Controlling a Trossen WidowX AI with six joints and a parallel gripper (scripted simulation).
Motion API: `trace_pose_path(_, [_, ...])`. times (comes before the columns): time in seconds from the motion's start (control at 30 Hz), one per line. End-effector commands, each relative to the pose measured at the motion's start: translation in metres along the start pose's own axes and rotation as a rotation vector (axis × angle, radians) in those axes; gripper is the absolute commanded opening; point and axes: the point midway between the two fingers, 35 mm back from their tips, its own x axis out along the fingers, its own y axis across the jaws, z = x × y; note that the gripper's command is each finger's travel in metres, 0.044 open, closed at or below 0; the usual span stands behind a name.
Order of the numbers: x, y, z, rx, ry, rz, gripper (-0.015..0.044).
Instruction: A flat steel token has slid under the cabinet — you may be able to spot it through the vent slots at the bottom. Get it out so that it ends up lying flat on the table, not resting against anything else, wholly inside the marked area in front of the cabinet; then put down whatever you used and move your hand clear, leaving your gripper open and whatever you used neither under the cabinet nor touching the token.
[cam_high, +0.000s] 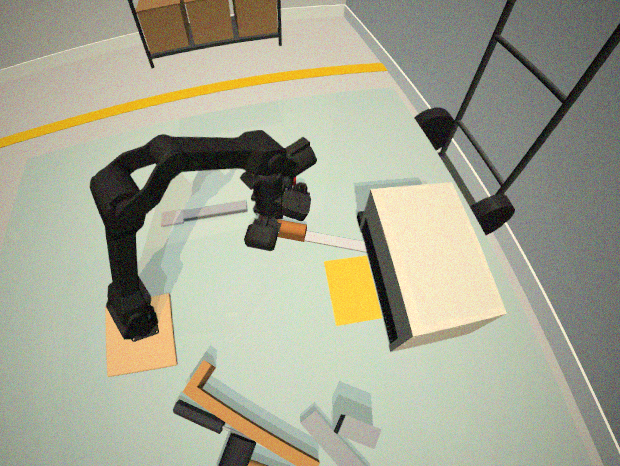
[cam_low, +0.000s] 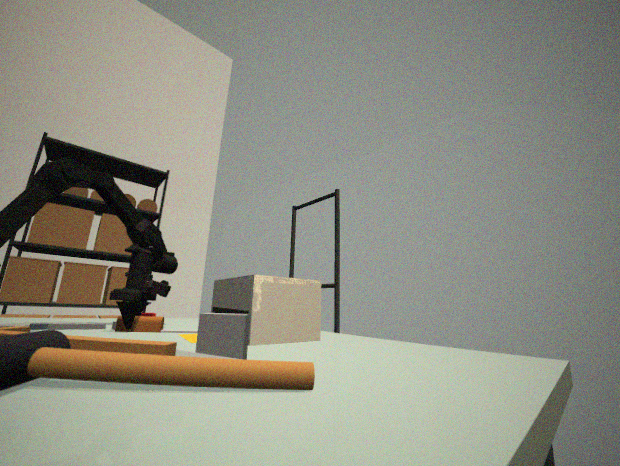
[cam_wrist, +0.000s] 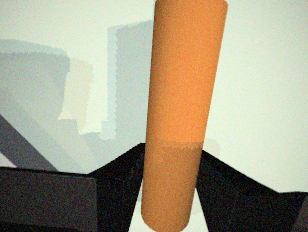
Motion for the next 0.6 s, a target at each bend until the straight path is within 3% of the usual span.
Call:
trace_pose_path(0.0, [0.000, 0.000, 0.009, -0.001, -0.005, 0.002, 0.0000])
trace_pose_path(0.57, [-0.001, 0.000, 0.032, -0.001, -0.007, 0.002, 0.0000])
